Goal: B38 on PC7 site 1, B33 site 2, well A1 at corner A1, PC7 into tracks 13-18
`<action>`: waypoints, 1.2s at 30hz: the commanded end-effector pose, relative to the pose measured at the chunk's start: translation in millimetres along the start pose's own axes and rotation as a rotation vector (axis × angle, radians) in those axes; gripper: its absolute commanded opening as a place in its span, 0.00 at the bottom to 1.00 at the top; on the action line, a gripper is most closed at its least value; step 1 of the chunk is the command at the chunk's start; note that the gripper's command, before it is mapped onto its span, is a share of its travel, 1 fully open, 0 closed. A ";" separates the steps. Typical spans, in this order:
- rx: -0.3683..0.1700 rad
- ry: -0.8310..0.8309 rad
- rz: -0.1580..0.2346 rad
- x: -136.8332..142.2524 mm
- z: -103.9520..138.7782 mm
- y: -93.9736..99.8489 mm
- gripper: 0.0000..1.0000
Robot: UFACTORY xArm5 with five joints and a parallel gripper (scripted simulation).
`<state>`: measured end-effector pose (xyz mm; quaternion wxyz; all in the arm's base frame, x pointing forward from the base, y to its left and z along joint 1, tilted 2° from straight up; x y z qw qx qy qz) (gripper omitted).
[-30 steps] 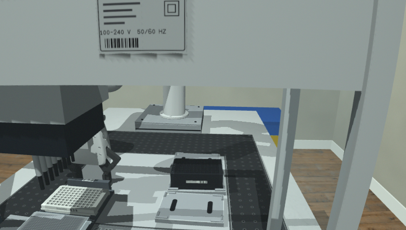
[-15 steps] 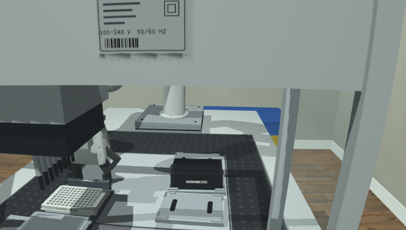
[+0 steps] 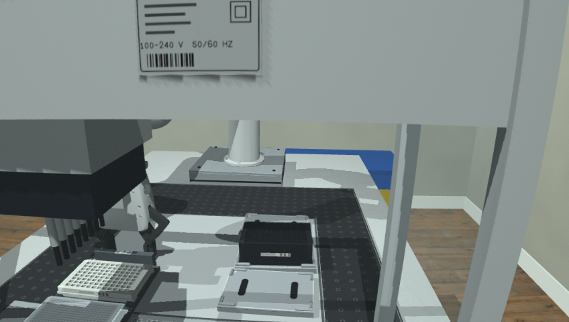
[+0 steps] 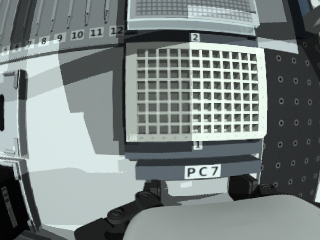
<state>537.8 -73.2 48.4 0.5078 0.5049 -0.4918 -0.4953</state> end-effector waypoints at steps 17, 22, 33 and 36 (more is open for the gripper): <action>0.027 0.001 -0.019 2.0 -3.8 5.2 0.81; 0.027 0.001 -0.019 2.2 -1.8 5.2 0.81; 0.027 0.001 -0.019 2.8 5.5 4.9 0.81; 0.027 0.001 -0.019 2.9 6.2 4.9 0.81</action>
Point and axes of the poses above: the point where the finger pads meet when closed, its own y axis back along the fingers, its own x axis across the jaws, z = x × y, the point moved 6 cm from there along y, back along the fingers, and after that the axes turned 5 degrees about -y, right-handed, at the moved point
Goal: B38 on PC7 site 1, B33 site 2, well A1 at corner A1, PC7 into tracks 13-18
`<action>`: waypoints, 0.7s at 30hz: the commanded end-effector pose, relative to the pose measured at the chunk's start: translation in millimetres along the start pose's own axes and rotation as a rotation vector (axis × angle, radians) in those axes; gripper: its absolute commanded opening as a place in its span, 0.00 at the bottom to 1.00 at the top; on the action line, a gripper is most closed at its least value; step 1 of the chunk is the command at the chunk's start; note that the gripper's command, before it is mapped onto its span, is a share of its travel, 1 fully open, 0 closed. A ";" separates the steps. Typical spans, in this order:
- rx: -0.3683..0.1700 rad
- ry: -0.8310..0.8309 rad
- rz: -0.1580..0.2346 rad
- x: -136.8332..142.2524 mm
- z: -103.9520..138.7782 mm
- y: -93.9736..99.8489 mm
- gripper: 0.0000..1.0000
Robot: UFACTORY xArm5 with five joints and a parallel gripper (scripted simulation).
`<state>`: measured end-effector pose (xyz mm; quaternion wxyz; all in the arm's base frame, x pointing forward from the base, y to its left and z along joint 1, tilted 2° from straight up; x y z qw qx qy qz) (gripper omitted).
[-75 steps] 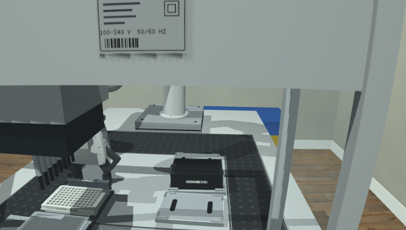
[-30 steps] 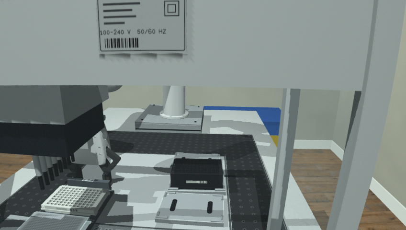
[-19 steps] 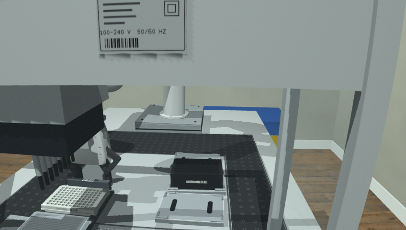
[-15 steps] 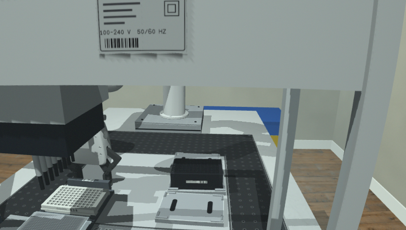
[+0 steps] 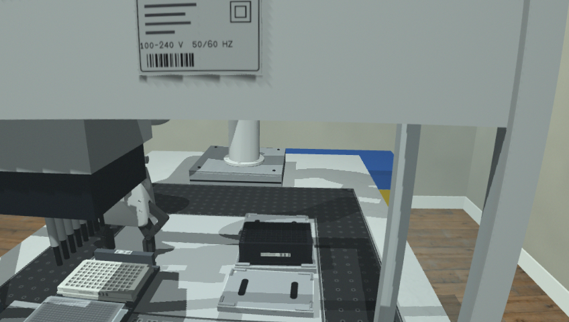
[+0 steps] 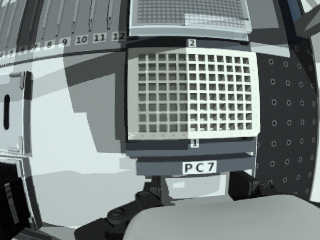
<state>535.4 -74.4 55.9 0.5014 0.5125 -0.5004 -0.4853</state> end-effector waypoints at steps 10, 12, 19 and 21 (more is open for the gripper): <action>-0.005 -0.002 -0.024 1.9 6.1 -2.5 0.81; -0.005 -0.002 -0.024 1.9 6.1 -2.5 0.81; -0.005 -0.002 -0.024 2.0 6.1 2.5 0.81; -0.005 -0.002 -0.024 2.1 6.1 5.8 0.81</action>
Point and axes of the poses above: the point where the finger pads meet when closed, its own y axis back along the fingers, its own x axis across the jaws, z = x × y, the point moved 6 cm from there along y, back along the fingers, and after that the axes turned 5 degrees about -y, right-handed, at the moved point
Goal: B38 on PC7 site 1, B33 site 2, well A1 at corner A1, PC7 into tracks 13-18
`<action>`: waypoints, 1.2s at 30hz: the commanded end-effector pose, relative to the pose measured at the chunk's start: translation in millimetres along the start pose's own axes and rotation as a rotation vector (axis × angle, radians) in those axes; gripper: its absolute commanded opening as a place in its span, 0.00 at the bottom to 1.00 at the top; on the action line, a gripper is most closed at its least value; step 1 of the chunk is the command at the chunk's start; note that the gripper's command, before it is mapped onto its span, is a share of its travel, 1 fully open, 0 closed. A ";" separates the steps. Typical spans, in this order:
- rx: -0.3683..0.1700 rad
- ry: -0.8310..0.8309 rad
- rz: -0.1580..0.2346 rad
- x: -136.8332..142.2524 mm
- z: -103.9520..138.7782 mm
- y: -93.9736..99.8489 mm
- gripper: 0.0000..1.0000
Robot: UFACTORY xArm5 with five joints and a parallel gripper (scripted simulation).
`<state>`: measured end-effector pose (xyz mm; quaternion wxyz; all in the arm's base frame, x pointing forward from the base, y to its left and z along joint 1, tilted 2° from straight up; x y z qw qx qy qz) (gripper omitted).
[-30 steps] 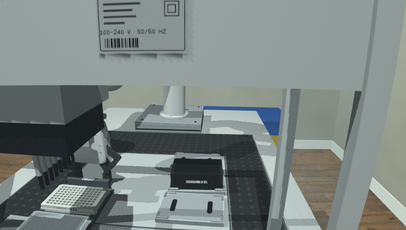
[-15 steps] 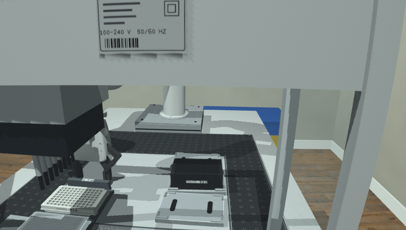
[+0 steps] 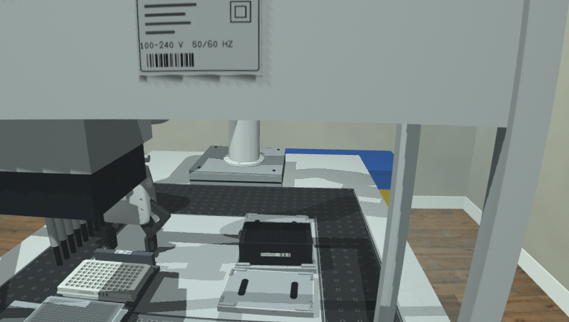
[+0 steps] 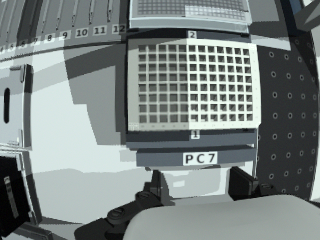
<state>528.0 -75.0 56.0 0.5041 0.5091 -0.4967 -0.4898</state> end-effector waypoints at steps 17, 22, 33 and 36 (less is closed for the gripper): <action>0.009 0.000 -0.022 2.3 -1.1 30.7 0.81; 0.009 0.000 -0.022 2.5 -1.0 39.0 0.81; 0.009 0.000 -0.022 2.8 -0.9 54.0 0.81; 0.009 0.000 -0.022 2.9 -0.9 59.0 0.81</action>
Point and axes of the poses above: the point where the finger pads meet when closed, its own y axis back along the fingers, its own x axis across the jaws, z = x × y, the point moved 6 cm from there along y, back along the fingers, and after that the axes turned 5 degrees about -y, right-handed, at the moved point
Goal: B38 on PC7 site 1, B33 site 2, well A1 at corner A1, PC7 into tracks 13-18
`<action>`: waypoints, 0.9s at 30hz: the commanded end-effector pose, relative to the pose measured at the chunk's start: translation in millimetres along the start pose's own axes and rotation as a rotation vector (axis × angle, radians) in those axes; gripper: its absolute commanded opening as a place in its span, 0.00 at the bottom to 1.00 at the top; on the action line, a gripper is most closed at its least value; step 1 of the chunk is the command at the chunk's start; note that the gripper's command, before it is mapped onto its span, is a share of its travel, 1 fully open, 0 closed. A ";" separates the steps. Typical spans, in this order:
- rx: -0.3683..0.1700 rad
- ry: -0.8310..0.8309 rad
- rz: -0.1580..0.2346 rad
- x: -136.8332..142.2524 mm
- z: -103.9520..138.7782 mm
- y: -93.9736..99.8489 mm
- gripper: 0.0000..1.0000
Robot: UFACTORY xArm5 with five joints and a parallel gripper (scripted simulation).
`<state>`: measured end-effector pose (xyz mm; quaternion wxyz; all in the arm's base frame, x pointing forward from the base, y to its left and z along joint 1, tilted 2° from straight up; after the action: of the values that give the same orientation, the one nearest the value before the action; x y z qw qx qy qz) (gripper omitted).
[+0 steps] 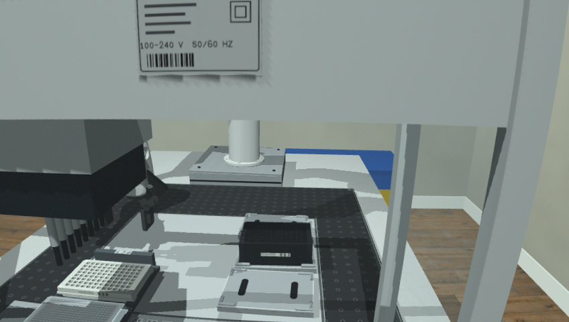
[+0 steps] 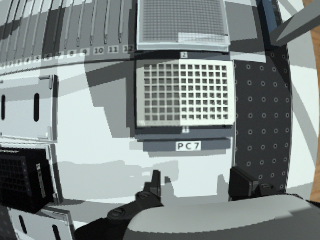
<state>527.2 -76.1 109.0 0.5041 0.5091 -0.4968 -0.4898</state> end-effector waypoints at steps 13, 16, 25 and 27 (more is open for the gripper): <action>0.009 0.000 -0.022 2.1 -1.0 24.4 0.81; 0.009 0.000 -0.022 2.2 -1.0 29.4 0.81; 0.009 0.000 -0.022 2.6 -0.9 44.4 0.81; 0.009 0.000 -0.022 2.6 -0.8 46.1 0.81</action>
<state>526.8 -77.0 150.9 0.5039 0.5093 -0.4970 -0.4895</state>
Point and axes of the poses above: the point where the finger pads meet when closed, its own y axis back along the fingers, its own x axis across the jaws, z = x × y, the point moved 6 cm from there along y, back along the fingers, and after that the axes turned 5 degrees about -y, right-handed, at the moved point
